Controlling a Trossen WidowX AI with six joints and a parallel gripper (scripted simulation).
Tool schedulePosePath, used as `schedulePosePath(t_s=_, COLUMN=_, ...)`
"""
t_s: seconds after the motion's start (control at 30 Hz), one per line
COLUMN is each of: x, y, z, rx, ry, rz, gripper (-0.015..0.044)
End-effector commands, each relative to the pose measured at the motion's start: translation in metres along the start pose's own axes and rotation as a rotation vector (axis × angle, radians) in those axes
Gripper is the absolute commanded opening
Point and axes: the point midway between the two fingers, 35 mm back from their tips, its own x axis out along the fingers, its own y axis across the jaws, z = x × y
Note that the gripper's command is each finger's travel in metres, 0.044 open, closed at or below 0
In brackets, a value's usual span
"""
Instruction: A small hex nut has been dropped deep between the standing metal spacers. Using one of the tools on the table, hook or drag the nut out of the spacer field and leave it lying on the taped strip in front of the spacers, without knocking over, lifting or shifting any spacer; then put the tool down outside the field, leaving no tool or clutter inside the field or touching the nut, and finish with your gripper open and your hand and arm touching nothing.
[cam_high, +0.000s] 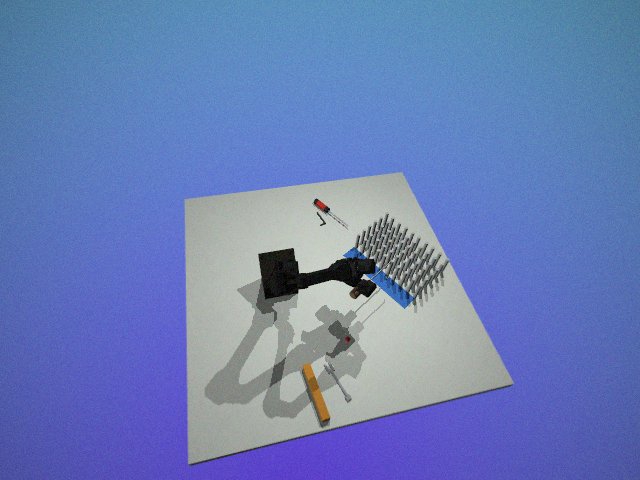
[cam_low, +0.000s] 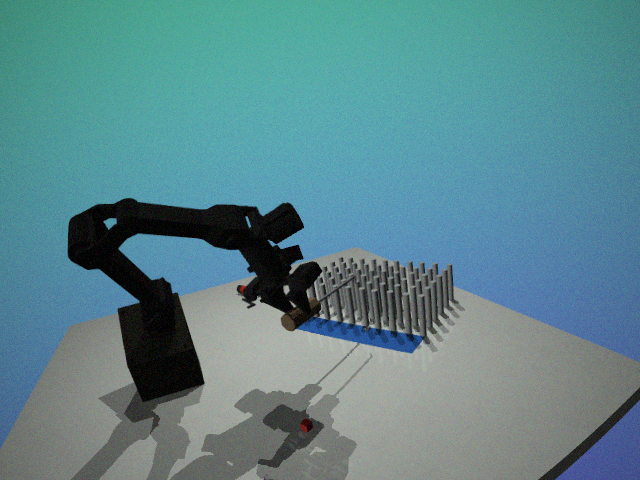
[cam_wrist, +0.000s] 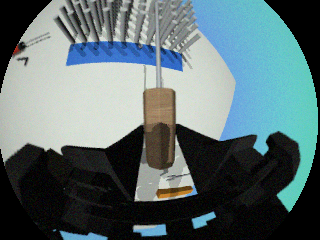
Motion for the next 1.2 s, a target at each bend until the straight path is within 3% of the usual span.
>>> schedulePosePath(t_s=0.0, x=0.000, y=0.009, z=0.018, rx=-0.084, ry=-0.039, rz=0.036, gripper=0.0000)
schedulePosePath(t_s=0.57, x=-0.020, y=0.067, z=0.110, rx=-0.578, ry=-0.251, rz=0.184, gripper=0.0000)
schedulePosePath(t_s=1.17, x=-0.062, y=0.171, z=0.187, rx=-1.133, ry=-0.471, rz=0.320, gripper=0.0000)
